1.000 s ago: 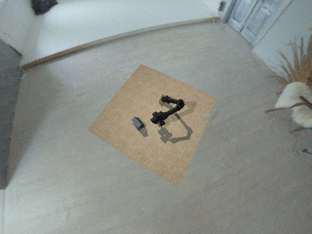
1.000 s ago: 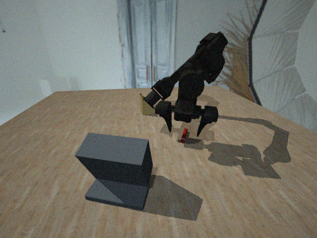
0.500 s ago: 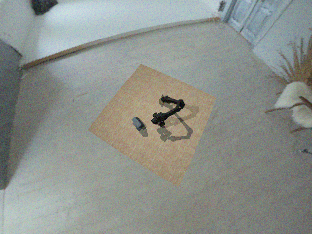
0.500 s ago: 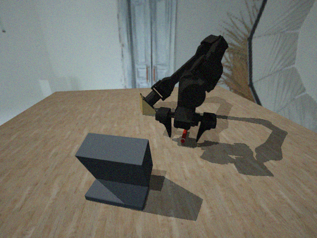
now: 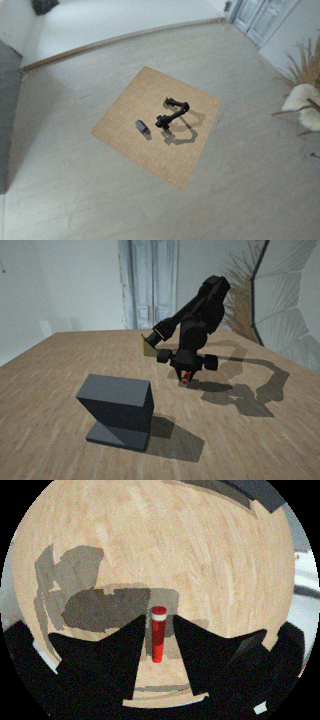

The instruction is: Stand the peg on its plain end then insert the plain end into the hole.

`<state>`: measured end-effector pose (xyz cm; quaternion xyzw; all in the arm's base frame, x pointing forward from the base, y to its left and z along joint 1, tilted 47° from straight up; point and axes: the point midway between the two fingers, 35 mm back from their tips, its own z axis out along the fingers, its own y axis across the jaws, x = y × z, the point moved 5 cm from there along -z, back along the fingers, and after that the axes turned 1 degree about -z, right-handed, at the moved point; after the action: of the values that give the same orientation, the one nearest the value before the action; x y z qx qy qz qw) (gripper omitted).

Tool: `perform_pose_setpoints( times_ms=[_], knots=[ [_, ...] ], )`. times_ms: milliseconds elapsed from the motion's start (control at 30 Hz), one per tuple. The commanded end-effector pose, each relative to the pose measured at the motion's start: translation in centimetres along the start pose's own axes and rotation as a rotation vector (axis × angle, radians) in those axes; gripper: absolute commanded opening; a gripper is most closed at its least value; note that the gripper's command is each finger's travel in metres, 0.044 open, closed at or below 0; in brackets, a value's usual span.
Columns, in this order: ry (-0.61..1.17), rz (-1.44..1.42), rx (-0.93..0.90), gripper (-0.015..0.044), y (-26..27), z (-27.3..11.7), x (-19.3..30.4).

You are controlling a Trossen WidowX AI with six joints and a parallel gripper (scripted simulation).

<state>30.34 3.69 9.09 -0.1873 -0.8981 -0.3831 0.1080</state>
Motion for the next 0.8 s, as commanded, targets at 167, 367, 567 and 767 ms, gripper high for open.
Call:
perform_pose_setpoints(
  times_ms=[167,367,567,767],
  knots=[
    [0.000,0.003,-0.004,0.0110,0.05,0.01,0.02],
    [0.000,0.003,-0.004,0.0070,0.05,0.01,0.02],
    [0.000,0.003,-0.004,0.0049,0.05,0.01,0.02],
    [-0.023,0.002,-0.001,0.0049,0.02,-0.15,0.20]
  ],
)
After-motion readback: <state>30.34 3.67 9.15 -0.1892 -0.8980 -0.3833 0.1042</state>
